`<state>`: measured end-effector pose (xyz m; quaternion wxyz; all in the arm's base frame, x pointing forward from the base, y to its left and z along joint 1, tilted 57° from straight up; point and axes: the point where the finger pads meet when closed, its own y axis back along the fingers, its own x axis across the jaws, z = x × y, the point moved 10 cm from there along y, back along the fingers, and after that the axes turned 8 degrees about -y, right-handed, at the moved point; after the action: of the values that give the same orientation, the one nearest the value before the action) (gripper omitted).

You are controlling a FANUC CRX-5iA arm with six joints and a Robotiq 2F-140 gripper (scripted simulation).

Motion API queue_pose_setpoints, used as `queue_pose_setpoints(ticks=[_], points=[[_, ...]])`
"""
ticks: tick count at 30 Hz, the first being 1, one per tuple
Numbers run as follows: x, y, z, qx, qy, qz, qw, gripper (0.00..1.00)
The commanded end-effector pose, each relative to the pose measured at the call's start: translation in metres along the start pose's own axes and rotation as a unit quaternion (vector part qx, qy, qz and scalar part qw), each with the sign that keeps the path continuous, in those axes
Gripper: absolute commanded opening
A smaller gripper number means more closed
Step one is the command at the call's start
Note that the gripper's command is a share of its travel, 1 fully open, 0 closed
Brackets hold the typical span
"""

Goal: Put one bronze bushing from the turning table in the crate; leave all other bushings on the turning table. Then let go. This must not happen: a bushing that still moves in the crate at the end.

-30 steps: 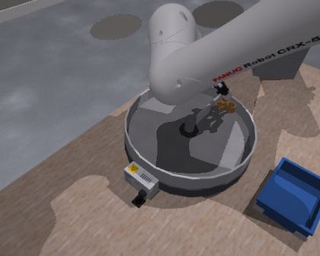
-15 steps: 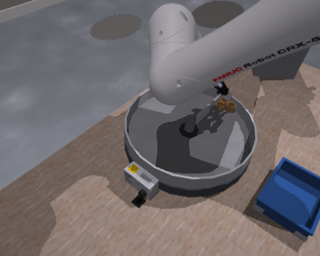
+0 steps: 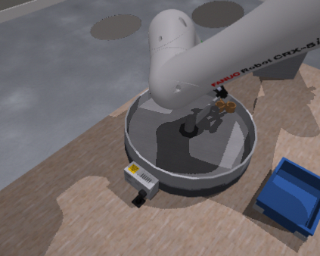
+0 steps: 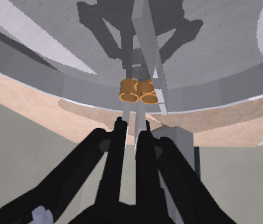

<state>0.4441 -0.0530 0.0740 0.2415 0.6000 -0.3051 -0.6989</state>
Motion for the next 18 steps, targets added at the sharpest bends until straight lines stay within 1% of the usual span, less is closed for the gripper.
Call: queue_pose_setpoints(ticks=[1,12,18], points=[[0.0,-0.003,-0.003,0.0,0.0,0.0,1.0,0.06],[-0.002,-0.014,-0.011,0.0,0.0,0.0,1.0,0.06],[-0.002,-0.016,-0.013,0.0,0.0,0.0,1.0,0.06]])
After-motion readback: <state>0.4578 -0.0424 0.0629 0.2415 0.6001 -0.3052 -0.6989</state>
